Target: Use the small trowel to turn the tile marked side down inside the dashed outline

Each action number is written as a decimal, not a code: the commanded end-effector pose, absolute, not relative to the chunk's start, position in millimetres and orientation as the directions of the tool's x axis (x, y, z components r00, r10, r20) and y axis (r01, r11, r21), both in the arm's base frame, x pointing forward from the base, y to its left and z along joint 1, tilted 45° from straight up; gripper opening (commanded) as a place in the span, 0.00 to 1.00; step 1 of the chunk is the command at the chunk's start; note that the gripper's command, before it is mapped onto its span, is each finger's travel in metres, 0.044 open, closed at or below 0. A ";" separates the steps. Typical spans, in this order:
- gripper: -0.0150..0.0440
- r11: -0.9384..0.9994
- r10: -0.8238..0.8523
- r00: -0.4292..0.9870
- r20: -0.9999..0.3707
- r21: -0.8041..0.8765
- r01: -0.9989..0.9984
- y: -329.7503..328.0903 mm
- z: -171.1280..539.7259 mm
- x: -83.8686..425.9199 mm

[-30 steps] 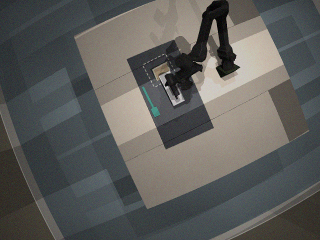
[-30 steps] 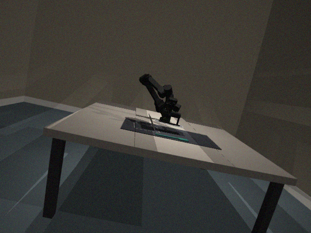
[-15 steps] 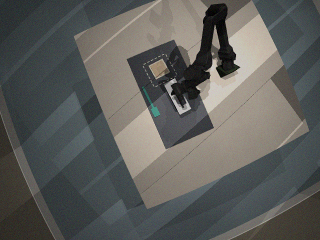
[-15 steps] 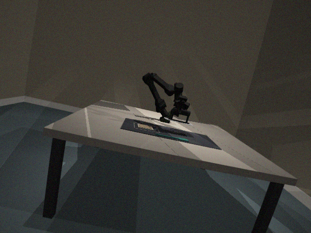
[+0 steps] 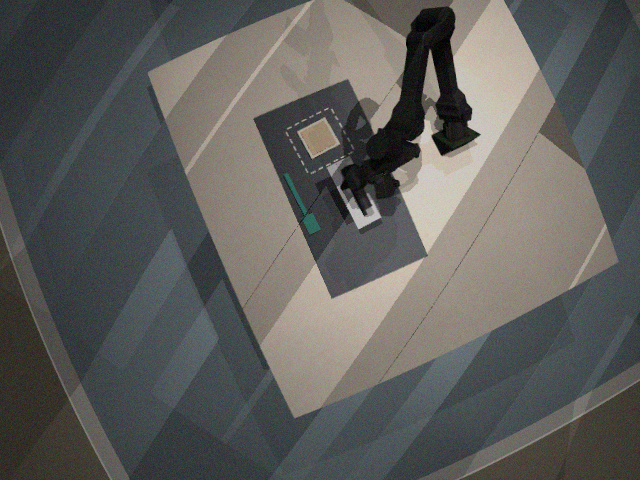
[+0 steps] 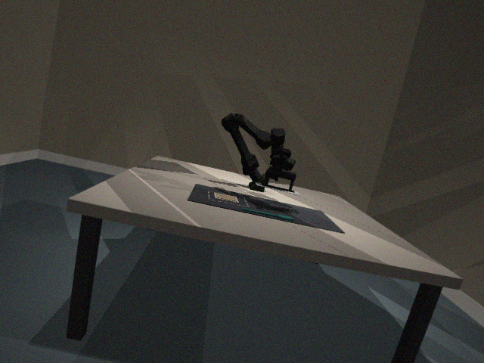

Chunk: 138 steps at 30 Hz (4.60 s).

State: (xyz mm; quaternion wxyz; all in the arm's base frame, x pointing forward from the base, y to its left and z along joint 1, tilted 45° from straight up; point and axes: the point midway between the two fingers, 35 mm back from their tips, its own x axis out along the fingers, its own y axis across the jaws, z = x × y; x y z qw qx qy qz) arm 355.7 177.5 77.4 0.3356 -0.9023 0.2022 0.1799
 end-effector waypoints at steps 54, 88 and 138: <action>0.25 -0.980 -0.052 0.518 -0.854 -0.055 -0.189 242.4 -18.3 369.4; 0.25 -0.954 0.085 -0.038 -0.996 -0.093 0.287 280.9 -93.1 336.6; 0.76 -0.955 0.079 -0.035 -0.996 -0.086 0.285 254.0 -89.5 347.1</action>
